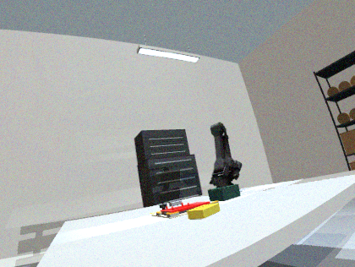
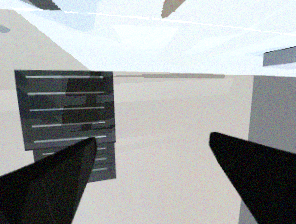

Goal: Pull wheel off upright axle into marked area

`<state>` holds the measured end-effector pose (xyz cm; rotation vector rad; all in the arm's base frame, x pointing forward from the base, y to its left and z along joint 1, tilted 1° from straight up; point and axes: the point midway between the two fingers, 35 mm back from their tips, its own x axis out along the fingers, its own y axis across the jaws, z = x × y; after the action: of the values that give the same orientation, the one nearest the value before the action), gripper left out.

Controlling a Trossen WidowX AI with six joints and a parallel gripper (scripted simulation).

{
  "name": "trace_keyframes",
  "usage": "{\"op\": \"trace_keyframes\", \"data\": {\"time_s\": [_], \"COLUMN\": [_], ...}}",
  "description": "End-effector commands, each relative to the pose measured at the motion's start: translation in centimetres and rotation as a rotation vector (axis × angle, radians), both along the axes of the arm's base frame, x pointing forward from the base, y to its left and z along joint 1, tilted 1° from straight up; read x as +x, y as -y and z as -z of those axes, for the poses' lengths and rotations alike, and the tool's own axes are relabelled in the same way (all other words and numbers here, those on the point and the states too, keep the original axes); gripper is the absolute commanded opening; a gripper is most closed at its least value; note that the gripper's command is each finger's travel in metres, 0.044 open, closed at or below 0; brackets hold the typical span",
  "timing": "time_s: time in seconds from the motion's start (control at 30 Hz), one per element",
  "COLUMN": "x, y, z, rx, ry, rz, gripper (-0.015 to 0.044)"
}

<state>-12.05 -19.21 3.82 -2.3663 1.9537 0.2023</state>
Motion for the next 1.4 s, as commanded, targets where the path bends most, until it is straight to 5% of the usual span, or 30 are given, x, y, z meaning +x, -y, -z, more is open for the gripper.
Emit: {"op": "trace_keyframes", "data": {"time_s": [0.0,0.1,0.7,1.37], "x": [0.0,0.4,6.7,28.1], "y": [0.1,0.8,9.4,11.8], "z": [0.0,0.4,3.8,3.6], "rx": [0.001,0.023,0.283,0.386], "ry": [-0.002,-0.027,-0.295,-0.812], "rz": [-0.003,-0.043,-0.471,-1.256], "gripper": [0.0374,0.0300,0.0300,0.0300]}}
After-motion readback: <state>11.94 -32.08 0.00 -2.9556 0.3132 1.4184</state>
